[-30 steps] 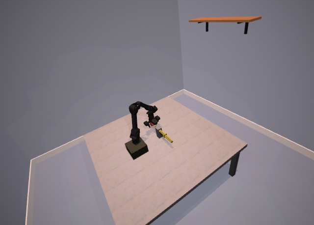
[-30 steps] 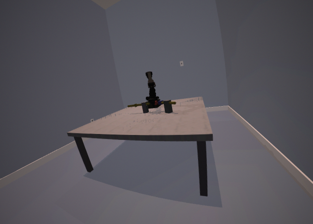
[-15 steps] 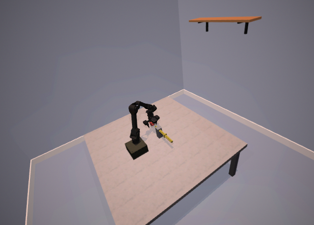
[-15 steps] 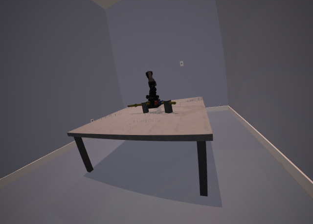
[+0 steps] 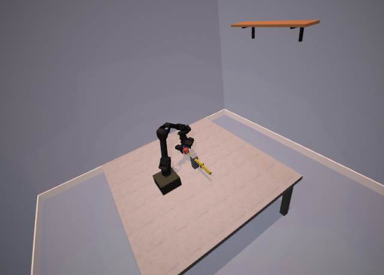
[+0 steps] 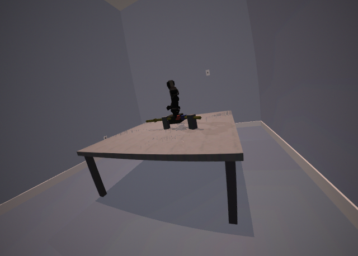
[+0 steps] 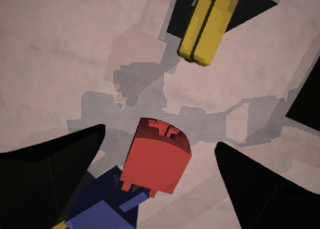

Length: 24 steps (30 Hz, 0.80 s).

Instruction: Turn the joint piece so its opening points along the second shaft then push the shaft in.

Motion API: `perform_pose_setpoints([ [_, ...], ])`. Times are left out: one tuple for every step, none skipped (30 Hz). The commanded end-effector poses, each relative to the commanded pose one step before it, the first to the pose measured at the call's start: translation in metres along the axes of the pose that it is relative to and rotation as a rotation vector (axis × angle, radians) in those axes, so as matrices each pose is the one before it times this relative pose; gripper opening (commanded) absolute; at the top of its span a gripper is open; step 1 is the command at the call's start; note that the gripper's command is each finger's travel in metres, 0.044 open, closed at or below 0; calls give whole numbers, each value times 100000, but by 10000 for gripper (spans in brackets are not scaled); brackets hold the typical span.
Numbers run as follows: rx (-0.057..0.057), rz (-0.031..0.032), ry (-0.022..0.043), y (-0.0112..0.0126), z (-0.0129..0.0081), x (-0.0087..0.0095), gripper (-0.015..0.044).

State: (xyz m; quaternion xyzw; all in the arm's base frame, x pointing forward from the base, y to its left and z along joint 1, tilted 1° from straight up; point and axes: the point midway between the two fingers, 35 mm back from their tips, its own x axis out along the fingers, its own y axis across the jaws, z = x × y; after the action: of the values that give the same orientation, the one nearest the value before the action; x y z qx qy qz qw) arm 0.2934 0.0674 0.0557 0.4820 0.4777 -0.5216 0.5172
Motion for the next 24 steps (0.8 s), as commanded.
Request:
perform_pose_setpoints([
  [-12139,1693,1599,418,-54,-1496,440],
  [-3456,82,216,26,18,-297,440],
  [-3456,89,213,22,18,-297,440],
  [-3456,97,209,19,19,-298,440],
  [-3456,104,205,15,19,-299,440],
  [-3457,111,201,11,19,-299,440],
  [-3457,118,197,7,19,-300,440],
  [-3457,125,193,4,18,-301,440],
  [-3457,132,188,0,17,-301,440],
  [-3458,138,183,-4,16,-302,440],
  [-3458,145,178,-7,15,-302,440],
  [-3458,151,173,-11,14,-302,440],
  [-3458,157,167,-14,12,-303,440],
  [-3458,162,161,-17,10,-303,440],
  [-3459,168,155,-20,8,-303,440],
  [-3459,173,149,-23,5,-304,440],
  [-3459,178,143,-26,3,-304,440],
  [-3459,183,136,-29,0,-304,440],
  [-3460,188,130,-31,-3,-304,440],
  [-3460,192,123,-34,-6,-304,440],
  [-3460,196,116,-36,-10,-305,440],
  [-3460,200,109,-38,-13,-305,440],
  [-3460,203,102,-39,-17,-305,440],
  [-3461,207,94,-41,-21,-305,440],
])
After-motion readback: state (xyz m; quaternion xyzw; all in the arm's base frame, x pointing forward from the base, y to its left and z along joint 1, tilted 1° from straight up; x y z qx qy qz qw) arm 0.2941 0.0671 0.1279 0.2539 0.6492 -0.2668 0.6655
